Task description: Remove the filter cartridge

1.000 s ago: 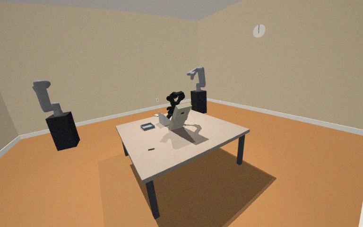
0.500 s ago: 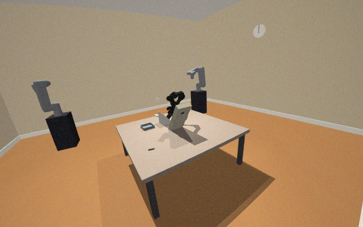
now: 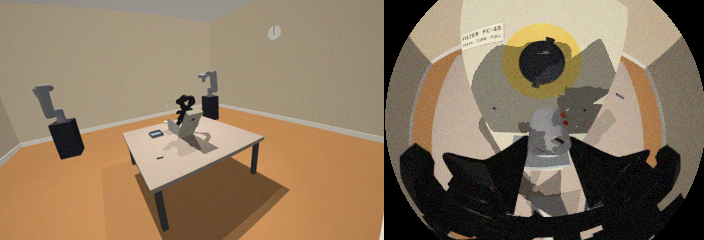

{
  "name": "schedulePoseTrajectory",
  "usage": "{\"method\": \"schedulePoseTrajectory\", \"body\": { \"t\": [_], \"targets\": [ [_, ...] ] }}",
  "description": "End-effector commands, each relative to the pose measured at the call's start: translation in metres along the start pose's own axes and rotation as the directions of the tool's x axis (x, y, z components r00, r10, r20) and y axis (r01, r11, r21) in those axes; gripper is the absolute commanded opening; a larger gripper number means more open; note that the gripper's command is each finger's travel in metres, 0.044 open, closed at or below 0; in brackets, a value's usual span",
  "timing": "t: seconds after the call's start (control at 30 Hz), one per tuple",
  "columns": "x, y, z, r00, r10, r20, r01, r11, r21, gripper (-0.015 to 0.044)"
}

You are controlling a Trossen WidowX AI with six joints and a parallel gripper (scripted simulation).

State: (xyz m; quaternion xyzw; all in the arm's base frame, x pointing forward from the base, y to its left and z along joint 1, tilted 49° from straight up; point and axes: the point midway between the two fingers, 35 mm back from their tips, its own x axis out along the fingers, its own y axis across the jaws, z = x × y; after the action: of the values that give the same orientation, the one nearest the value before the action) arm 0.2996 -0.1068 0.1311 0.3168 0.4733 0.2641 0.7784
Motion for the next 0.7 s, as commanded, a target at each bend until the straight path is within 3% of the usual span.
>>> {"method": "schedulePoseTrajectory", "body": {
  "t": [0.0,0.27,0.67],
  "targets": [
    [-0.028,-0.003,0.005,0.999,-0.031,0.035,0.031,0.999,0.013,0.0],
    [-0.079,-0.001,0.003,0.994,-0.079,0.082,0.074,0.995,0.062,0.0],
    [-0.076,-0.042,0.007,0.997,-0.051,0.06,0.048,0.997,0.058,0.0]
  ]
}}
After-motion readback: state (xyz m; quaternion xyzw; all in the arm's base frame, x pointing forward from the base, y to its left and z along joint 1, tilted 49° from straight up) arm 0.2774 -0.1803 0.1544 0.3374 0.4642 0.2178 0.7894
